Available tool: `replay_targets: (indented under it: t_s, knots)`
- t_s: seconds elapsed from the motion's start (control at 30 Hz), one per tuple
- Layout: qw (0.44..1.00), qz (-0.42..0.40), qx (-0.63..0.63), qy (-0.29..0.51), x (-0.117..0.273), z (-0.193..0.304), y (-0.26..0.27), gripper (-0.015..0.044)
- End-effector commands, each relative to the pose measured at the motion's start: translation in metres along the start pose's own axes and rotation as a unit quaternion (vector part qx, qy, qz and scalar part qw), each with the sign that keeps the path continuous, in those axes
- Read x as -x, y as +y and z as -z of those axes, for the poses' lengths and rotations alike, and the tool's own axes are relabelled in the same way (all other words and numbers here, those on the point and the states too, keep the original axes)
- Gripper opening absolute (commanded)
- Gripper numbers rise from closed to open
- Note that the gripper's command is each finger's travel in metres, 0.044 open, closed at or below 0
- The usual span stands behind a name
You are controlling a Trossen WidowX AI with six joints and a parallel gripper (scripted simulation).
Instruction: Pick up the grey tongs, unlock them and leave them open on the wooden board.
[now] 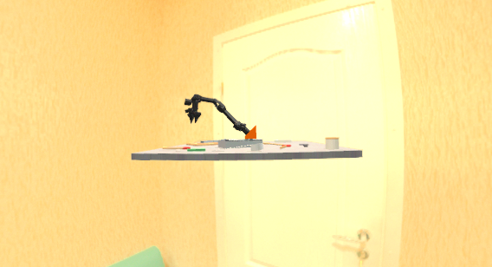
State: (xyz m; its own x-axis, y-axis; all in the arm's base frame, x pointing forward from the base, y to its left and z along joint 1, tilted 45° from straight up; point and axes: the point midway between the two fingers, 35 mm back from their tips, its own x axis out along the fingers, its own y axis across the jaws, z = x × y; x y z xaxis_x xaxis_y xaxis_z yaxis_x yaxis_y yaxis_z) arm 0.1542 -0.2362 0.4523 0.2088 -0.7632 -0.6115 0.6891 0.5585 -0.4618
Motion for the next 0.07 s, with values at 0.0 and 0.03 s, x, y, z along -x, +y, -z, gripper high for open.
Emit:
replay_targets:
  t_s: [0.0, 0.03]
  knots:
    - [1.0, 0.002, -0.003, -0.002, 0.0017, -0.0002, -0.0012, 0.044]
    - [1.0, 0.002, -0.003, -0.002, 0.0017, -0.0002, -0.0012, 0.044]
